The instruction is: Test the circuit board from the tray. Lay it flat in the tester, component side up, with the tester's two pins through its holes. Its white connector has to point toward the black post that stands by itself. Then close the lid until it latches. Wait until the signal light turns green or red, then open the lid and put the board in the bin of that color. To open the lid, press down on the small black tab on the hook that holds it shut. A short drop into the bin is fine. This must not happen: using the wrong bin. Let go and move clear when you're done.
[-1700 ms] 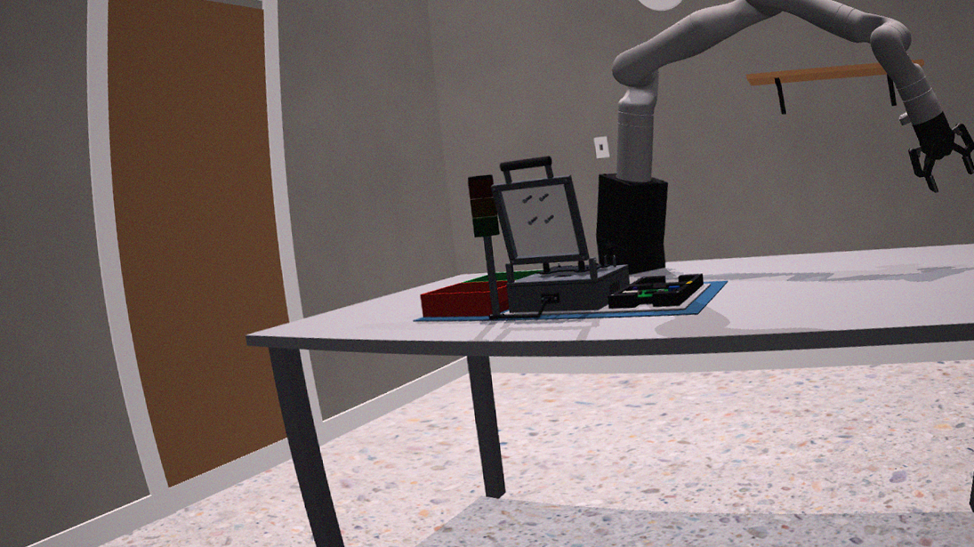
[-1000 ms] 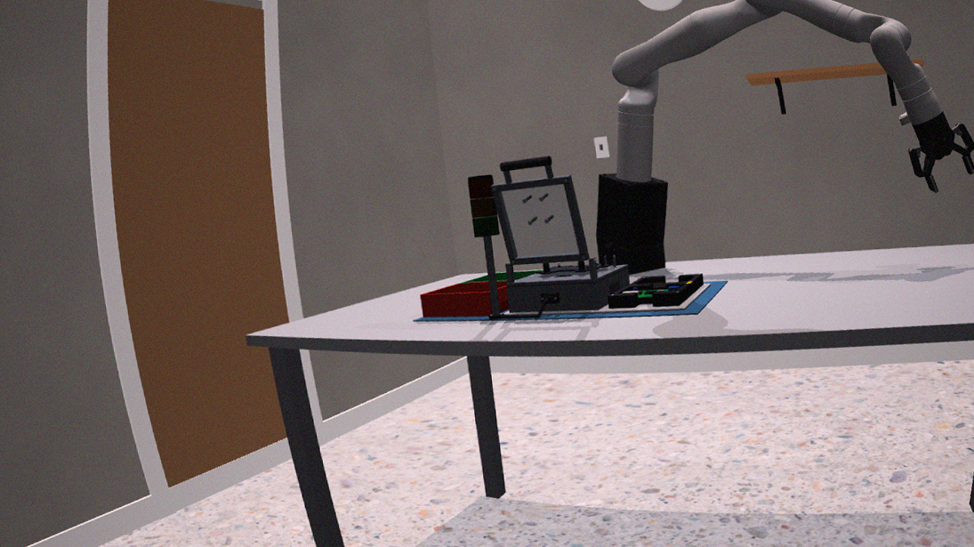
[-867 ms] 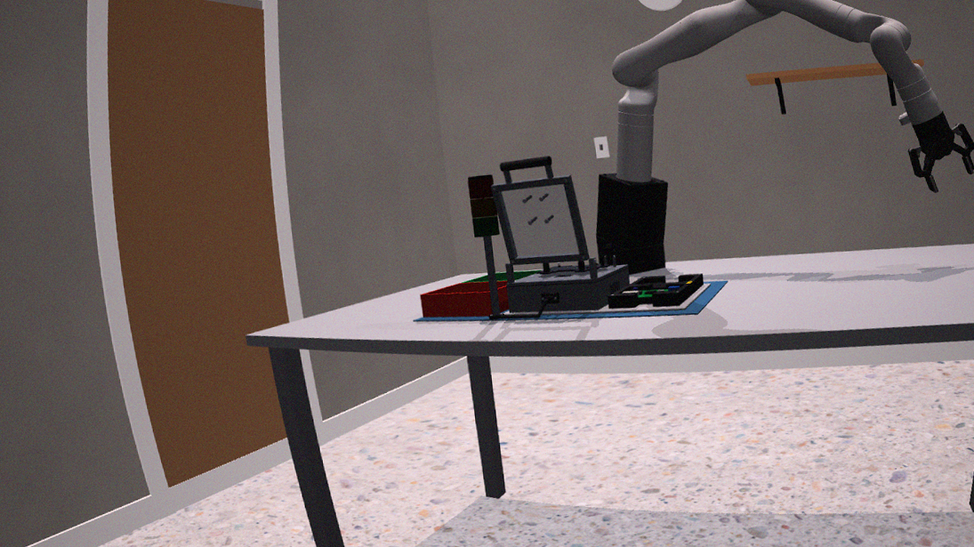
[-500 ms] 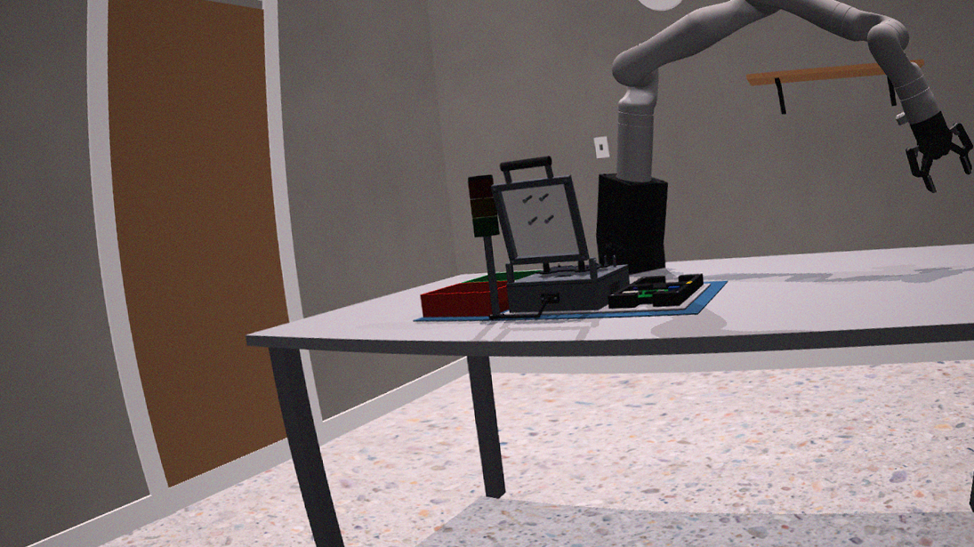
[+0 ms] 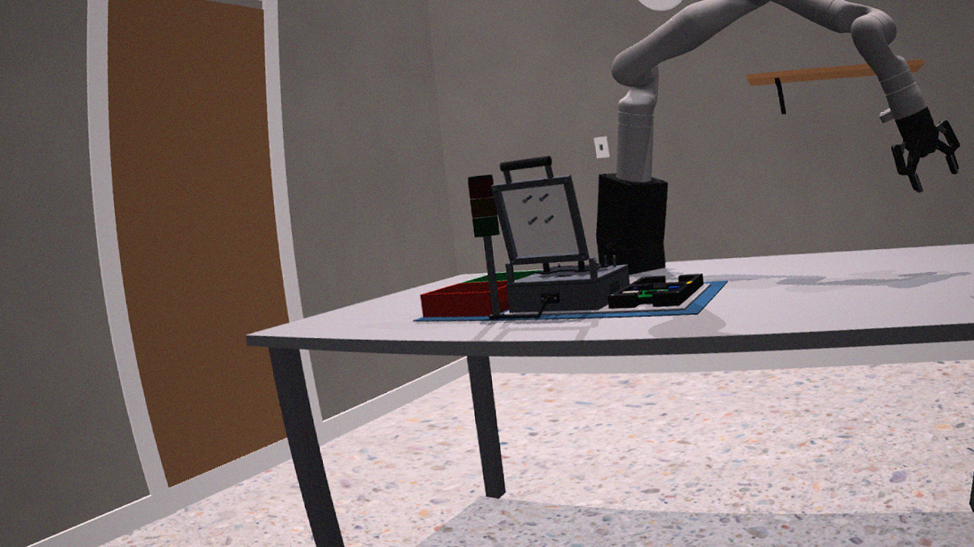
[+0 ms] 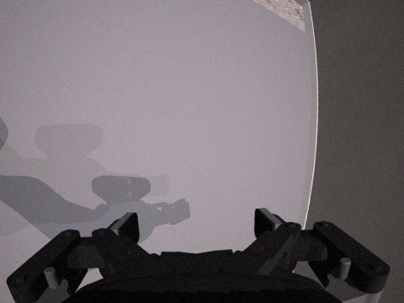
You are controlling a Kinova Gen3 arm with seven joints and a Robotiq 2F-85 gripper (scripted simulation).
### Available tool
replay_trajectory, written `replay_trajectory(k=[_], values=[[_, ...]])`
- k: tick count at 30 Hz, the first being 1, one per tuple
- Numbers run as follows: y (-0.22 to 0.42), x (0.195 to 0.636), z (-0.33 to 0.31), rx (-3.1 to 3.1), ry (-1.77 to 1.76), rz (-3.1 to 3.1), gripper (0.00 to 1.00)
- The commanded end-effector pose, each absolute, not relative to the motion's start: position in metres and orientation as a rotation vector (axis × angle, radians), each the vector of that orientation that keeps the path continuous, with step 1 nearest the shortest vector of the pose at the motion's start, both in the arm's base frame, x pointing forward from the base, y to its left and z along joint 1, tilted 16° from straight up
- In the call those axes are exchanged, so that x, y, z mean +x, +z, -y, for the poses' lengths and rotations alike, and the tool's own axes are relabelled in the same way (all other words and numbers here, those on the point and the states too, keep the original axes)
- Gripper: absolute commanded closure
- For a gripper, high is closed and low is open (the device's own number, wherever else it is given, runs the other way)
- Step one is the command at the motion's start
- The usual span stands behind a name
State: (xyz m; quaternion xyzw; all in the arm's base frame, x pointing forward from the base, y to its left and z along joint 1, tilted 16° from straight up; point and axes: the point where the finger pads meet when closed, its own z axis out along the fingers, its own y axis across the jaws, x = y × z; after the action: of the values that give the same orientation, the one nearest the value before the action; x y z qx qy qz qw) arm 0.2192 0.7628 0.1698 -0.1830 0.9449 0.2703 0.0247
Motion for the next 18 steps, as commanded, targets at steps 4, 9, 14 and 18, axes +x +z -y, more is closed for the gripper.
replay_trajectory(k=[4,9,14,18], values=[[0.180,0.259,-0.738,-0.609,0.818,-2.882,0.00],[0.184,0.297,-0.705,-0.703,0.773,-2.833,0.00],[0.187,0.336,-0.665,-0.811,0.720,-2.776,0.00],[0.189,0.351,-0.647,-0.858,0.696,-2.751,0.00]])
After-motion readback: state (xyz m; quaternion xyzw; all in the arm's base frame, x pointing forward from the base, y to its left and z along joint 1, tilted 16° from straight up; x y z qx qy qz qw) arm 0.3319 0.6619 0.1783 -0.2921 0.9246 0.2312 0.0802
